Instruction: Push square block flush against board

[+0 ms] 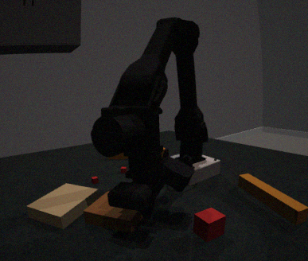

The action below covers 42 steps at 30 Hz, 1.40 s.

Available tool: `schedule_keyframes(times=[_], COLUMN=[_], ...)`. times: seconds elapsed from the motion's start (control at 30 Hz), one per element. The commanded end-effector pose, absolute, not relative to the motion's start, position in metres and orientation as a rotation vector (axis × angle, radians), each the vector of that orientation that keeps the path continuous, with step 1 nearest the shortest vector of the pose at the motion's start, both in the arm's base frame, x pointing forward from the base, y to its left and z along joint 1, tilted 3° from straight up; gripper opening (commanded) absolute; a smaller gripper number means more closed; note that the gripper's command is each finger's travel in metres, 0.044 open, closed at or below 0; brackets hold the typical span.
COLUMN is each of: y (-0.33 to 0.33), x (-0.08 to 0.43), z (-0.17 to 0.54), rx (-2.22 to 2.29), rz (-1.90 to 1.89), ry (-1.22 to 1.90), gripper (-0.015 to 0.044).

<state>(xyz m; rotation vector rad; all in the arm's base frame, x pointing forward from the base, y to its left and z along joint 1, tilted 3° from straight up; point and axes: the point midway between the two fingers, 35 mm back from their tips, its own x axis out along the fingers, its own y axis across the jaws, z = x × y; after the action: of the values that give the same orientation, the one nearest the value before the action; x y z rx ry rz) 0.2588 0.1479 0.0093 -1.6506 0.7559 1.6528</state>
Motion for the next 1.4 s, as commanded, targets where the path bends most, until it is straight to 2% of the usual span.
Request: schedule_keyframes(times=[0.0,0.4,1.37], y=[0.142,0.135,0.173], x=[0.263,0.268,0.24], z=[0.009,0.008,0.01], rx=[-1.656,-1.657,-1.653], rz=[1.653,1.653,1.655], ry=[0.758,0.759,0.756], gripper=[0.0,0.0,0.0])
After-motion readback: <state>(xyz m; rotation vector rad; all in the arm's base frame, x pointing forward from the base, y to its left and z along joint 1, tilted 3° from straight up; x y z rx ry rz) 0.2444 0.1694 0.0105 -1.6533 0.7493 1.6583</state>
